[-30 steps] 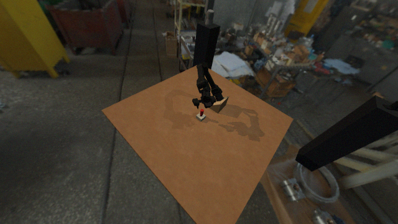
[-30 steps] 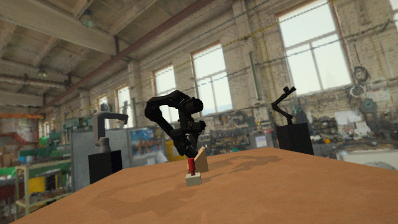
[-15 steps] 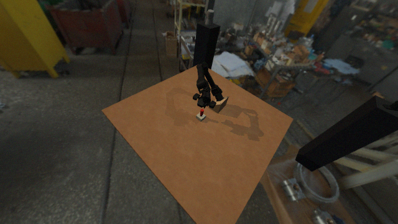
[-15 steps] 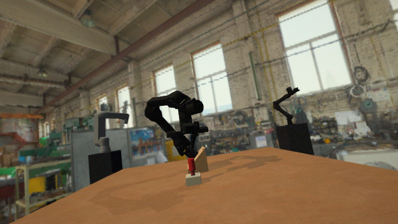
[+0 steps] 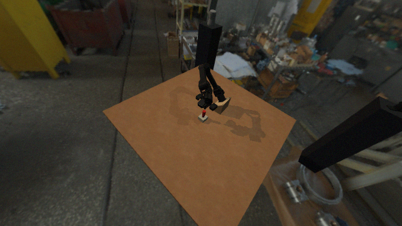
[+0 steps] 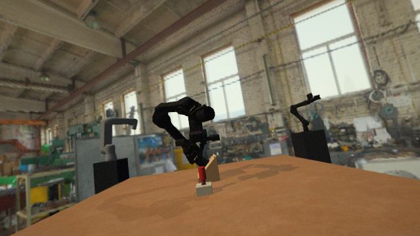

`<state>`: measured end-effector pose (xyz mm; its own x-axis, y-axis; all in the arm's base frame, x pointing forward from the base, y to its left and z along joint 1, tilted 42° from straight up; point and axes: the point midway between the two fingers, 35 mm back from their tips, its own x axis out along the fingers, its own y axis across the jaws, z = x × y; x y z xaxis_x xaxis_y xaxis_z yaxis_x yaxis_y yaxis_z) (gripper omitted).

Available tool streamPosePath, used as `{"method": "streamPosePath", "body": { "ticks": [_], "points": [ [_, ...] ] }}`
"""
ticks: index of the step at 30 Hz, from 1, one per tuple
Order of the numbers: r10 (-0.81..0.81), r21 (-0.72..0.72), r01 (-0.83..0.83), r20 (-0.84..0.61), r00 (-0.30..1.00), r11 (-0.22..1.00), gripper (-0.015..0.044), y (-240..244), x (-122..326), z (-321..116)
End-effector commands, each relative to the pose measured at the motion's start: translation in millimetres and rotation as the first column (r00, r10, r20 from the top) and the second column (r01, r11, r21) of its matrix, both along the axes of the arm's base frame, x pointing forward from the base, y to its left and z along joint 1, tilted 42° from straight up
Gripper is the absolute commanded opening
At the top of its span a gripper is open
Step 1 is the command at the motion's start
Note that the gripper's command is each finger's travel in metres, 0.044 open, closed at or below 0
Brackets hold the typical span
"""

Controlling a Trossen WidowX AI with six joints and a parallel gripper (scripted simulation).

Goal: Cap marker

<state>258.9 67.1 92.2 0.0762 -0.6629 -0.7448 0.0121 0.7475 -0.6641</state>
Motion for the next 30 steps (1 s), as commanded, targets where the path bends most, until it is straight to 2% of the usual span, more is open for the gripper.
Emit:
{"method": "streamPosePath", "body": {
  "ticks": [1,30],
  "points": [
    [-0.001,-0.002,0.001,0.003,1.0,1.0,0.0,-3.1,0.4,-2.6],
    [0.0,0.001,0.0,0.006,1.0,1.0,0.0,-21.3,3.2,-24.5]
  ]
}}
